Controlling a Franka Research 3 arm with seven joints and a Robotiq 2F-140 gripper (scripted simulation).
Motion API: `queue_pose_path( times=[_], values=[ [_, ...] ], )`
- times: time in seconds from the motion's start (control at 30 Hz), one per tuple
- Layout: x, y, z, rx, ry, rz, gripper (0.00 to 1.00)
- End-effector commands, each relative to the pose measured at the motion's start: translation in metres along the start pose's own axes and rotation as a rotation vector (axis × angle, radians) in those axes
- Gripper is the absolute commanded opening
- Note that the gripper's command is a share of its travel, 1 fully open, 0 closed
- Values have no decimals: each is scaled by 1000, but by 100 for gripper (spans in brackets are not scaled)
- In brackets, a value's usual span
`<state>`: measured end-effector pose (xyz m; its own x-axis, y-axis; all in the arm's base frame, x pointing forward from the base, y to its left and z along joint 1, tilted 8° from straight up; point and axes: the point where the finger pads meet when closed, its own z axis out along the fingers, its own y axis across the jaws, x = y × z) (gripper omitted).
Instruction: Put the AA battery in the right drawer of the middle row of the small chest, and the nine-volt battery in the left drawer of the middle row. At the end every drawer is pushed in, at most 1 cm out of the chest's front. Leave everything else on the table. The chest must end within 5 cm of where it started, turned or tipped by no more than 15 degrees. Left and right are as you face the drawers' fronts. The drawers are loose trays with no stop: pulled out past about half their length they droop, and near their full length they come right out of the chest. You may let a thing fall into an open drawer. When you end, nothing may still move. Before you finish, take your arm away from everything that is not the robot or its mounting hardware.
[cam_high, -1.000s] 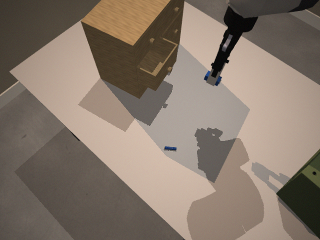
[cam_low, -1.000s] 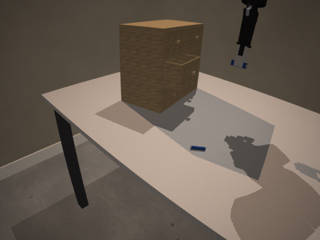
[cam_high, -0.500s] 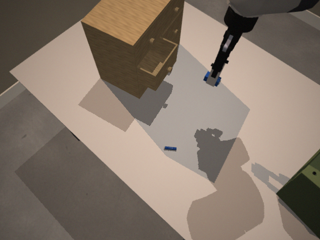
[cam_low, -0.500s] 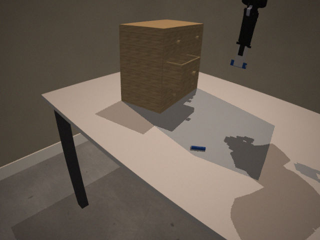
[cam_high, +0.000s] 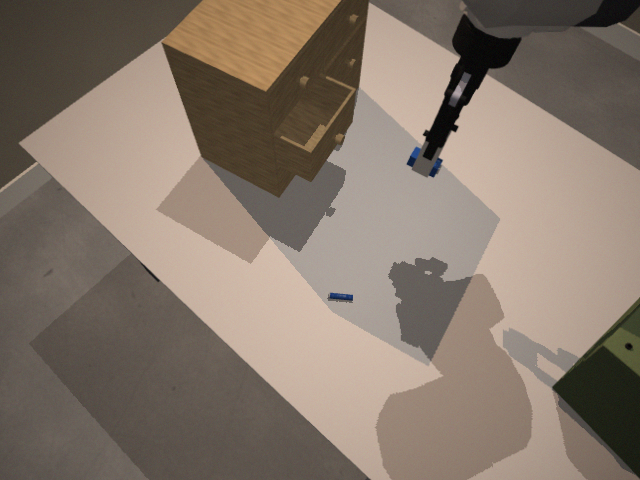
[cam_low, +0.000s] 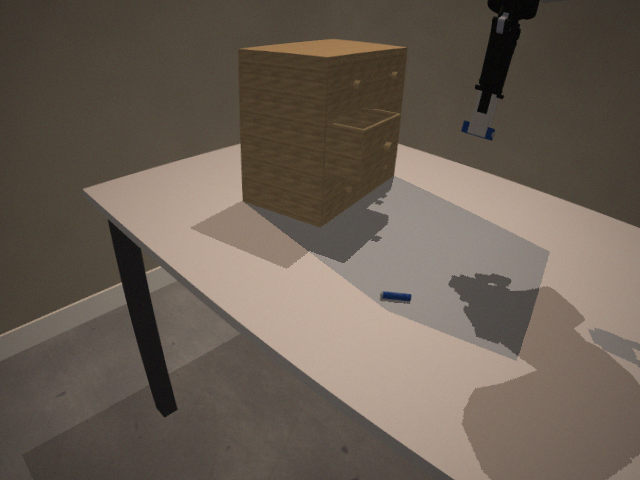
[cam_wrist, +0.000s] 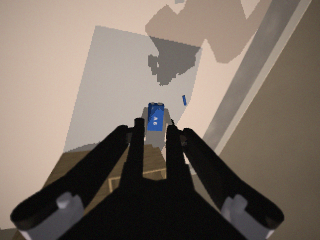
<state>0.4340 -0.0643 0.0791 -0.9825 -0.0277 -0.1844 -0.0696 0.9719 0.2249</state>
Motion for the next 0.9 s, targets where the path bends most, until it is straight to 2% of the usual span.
queue_pose_path(
  times=[0.0,0.23,0.27,0.87],
  values=[
    [1,1,0,-4,2,-24,14],
    [1,1,0,-4,2,-24,14],
    [4,8,3,-49,-29,-35,14],
    [4,8,3,-49,-29,-35,14]
  ],
)
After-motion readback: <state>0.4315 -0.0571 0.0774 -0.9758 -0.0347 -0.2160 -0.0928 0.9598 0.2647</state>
